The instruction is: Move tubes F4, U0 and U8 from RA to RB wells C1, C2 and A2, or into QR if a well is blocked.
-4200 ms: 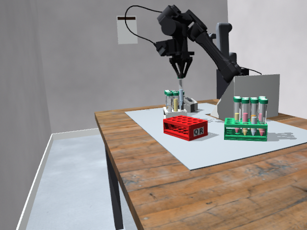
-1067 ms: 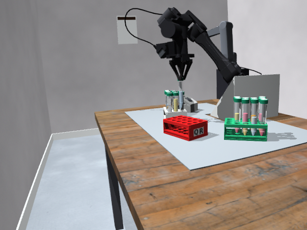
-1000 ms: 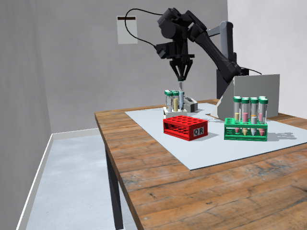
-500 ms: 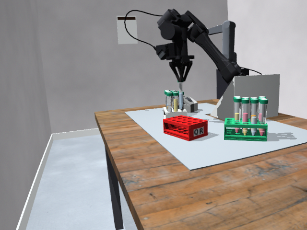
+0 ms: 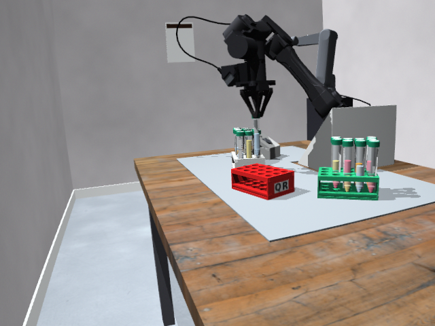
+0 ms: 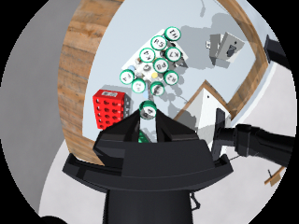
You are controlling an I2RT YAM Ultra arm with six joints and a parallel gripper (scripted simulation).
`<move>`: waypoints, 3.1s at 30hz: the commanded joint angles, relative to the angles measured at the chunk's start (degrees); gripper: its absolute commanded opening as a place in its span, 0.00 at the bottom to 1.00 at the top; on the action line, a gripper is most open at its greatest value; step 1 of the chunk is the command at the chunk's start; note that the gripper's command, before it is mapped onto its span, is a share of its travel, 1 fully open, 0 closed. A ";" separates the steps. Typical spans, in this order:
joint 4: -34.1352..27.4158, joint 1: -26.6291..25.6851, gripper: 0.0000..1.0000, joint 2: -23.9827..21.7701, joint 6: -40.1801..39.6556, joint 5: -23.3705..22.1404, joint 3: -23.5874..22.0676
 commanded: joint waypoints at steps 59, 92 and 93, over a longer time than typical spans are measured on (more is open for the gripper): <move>7.69 -0.94 0.00 -0.50 -2.80 2.11 -5.79; 11.45 -2.78 0.00 -0.03 -4.47 2.71 -8.64; 11.59 -2.41 0.00 -0.02 -4.53 2.73 -8.74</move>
